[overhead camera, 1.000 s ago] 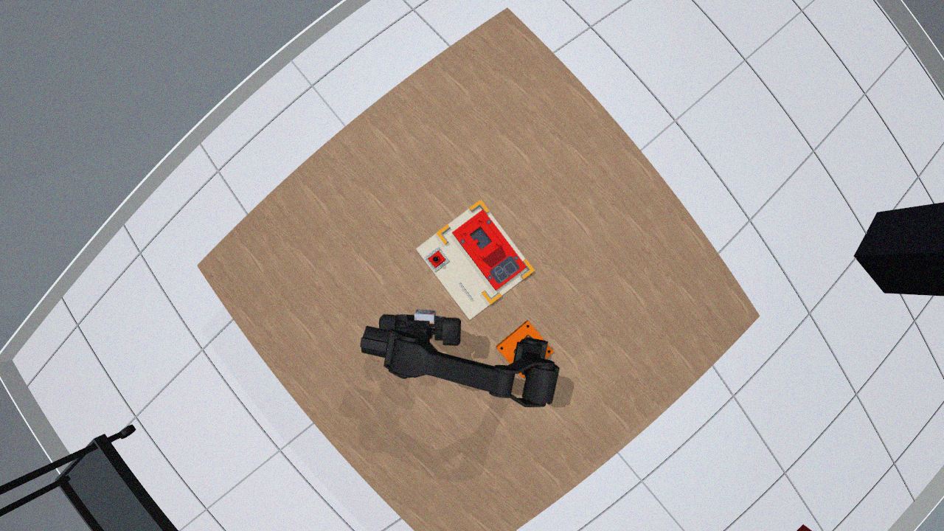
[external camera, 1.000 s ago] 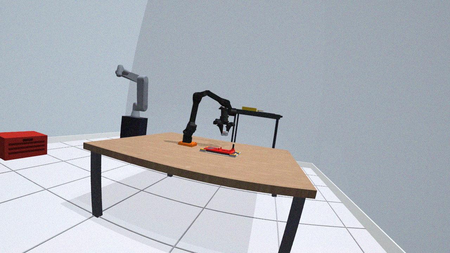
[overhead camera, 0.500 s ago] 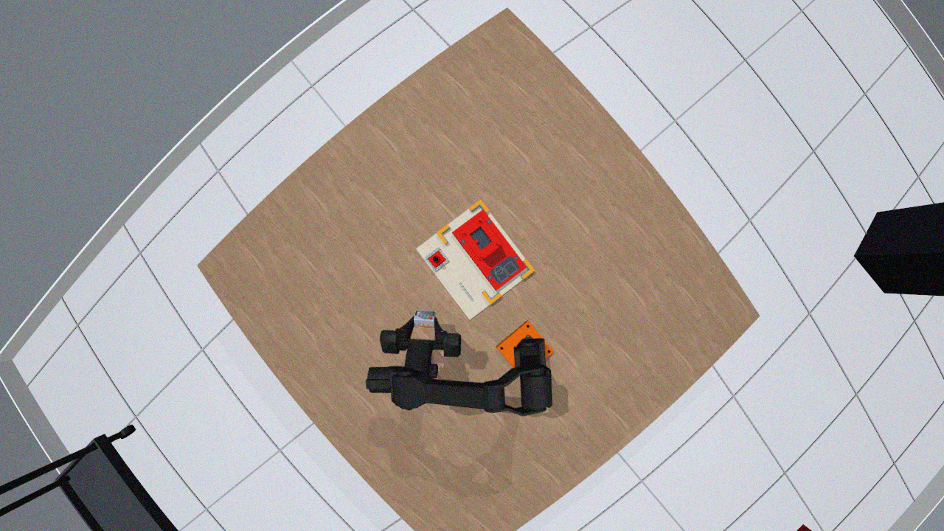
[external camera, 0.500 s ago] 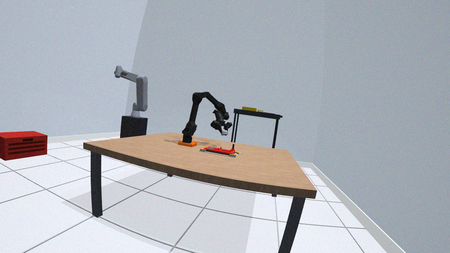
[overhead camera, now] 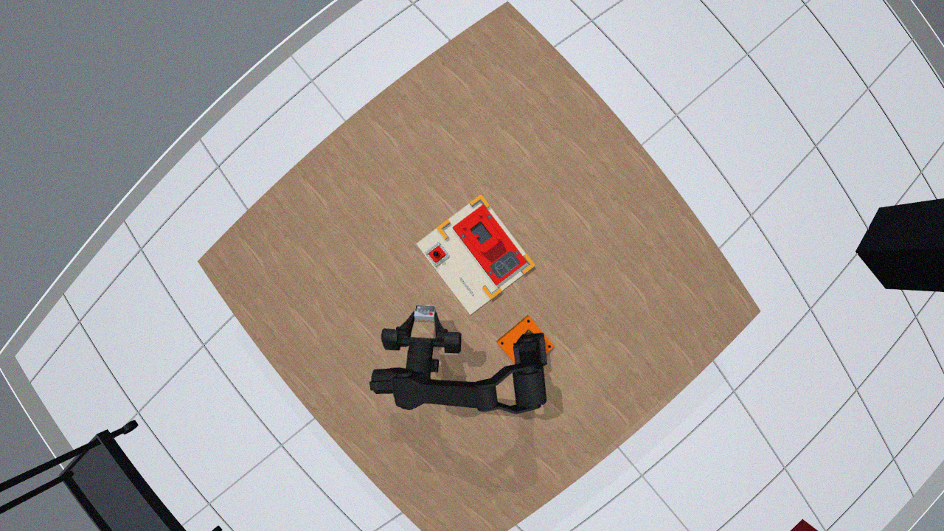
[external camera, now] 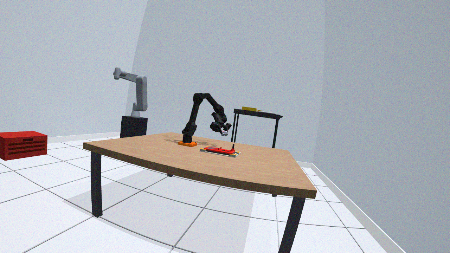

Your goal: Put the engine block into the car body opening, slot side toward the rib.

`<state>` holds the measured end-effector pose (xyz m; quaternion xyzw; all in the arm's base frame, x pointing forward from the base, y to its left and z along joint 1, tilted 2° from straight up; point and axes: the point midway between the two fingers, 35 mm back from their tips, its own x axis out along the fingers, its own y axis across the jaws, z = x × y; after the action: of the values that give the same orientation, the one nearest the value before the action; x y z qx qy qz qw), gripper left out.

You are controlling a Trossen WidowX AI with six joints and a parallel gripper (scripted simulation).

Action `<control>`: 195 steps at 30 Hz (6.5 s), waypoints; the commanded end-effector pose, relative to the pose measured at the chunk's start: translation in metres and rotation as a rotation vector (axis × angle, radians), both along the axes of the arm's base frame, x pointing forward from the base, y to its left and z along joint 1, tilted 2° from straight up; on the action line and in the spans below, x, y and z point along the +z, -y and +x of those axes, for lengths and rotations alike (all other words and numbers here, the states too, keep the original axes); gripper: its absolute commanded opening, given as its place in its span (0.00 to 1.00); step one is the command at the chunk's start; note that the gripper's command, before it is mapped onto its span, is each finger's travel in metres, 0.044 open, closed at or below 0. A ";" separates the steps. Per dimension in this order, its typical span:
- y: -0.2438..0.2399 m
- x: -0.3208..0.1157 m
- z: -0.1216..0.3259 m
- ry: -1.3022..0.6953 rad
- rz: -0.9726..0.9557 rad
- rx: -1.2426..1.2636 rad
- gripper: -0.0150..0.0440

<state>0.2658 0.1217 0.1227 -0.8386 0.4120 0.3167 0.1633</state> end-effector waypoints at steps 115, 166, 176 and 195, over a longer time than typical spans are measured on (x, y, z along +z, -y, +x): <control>-0.024 -0.073 -0.017 0.024 -0.047 0.005 1.00; -0.008 -0.075 -0.014 0.765 0.725 -1.371 1.00; -0.006 -0.074 -0.013 0.917 0.818 -1.669 1.00; -0.004 -0.070 -0.011 1.222 0.914 -2.252 1.00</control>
<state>0.2537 0.1248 0.0496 0.0244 0.5992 -0.2767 0.7509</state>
